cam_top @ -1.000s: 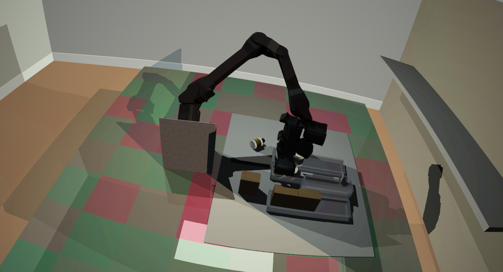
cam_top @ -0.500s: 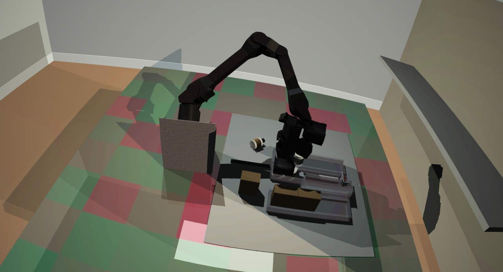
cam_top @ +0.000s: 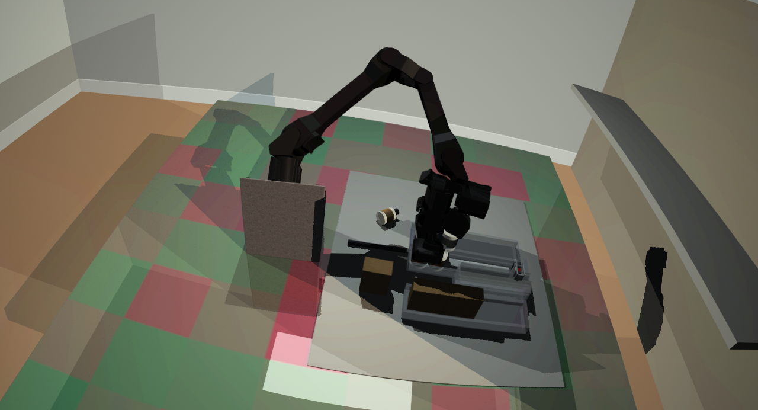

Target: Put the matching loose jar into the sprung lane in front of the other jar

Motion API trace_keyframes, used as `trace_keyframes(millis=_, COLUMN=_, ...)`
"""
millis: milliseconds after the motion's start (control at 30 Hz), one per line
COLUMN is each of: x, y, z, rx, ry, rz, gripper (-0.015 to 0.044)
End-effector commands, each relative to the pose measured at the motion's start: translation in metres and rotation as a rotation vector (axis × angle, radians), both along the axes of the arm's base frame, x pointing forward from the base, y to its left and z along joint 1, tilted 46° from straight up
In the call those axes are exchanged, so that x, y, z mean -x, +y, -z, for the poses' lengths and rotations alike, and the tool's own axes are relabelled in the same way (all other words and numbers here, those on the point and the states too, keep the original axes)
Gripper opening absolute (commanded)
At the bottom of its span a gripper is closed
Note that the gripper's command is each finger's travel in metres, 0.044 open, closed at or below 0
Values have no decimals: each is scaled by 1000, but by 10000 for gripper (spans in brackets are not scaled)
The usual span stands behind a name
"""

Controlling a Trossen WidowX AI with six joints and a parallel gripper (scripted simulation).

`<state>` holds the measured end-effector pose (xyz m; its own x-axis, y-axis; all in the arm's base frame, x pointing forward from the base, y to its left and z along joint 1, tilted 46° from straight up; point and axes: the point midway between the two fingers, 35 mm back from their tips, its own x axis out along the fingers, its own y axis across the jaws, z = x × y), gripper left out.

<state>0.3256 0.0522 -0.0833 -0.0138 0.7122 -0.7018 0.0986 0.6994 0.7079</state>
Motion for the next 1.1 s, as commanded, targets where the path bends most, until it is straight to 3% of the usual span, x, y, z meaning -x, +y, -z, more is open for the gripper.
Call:
trace_keyframes(millis=0, x=1, y=0, z=0, rx=-2, ry=-4, rz=-1, gripper=0)
trace_keyframes(millis=333, x=1, y=0, z=0, rx=-2, ry=-4, rz=-1, gripper=0)
trace_keyframes(millis=700, x=0, y=0, z=0, rx=-2, ry=-5, rz=-1, gripper=289)
trace_keyframes(millis=1067, x=0, y=-15, z=-14, rx=-1, ry=-5, rz=-1, gripper=294)
